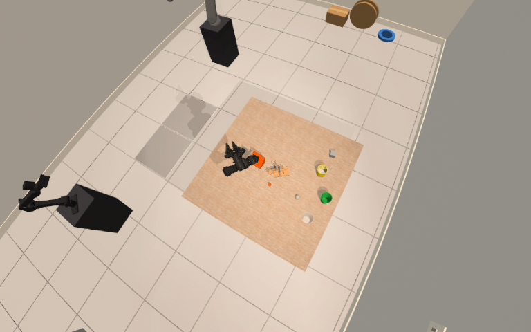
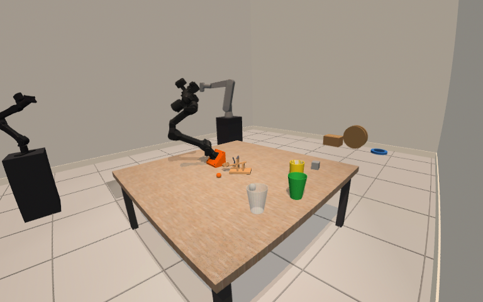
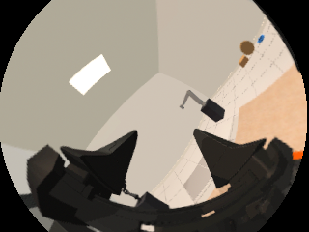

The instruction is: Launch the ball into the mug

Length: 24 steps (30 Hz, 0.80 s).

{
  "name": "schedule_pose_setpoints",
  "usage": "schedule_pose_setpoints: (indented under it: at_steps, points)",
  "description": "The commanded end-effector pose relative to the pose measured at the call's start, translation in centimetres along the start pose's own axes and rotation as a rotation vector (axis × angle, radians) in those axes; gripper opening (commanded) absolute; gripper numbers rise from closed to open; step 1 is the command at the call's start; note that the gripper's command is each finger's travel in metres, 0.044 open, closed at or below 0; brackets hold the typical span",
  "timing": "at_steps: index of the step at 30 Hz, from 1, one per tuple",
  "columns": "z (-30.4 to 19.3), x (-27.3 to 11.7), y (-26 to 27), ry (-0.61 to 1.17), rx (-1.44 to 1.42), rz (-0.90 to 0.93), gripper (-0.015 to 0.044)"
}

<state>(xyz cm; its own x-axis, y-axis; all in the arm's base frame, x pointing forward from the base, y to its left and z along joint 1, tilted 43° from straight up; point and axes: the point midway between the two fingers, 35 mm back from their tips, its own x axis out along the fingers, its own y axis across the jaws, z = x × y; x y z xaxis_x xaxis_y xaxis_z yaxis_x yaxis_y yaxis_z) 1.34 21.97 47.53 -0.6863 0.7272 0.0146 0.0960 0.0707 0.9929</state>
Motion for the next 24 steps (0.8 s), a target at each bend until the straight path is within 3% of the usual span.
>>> schedule_pose_setpoints:
  at_steps: [1,24]
  points:
    - [0.0,0.0,0.0,0.0,0.005,0.002,0.0426]
    - [7.4,-1.0,2.5,-0.02,0.735,0.255,0.044]
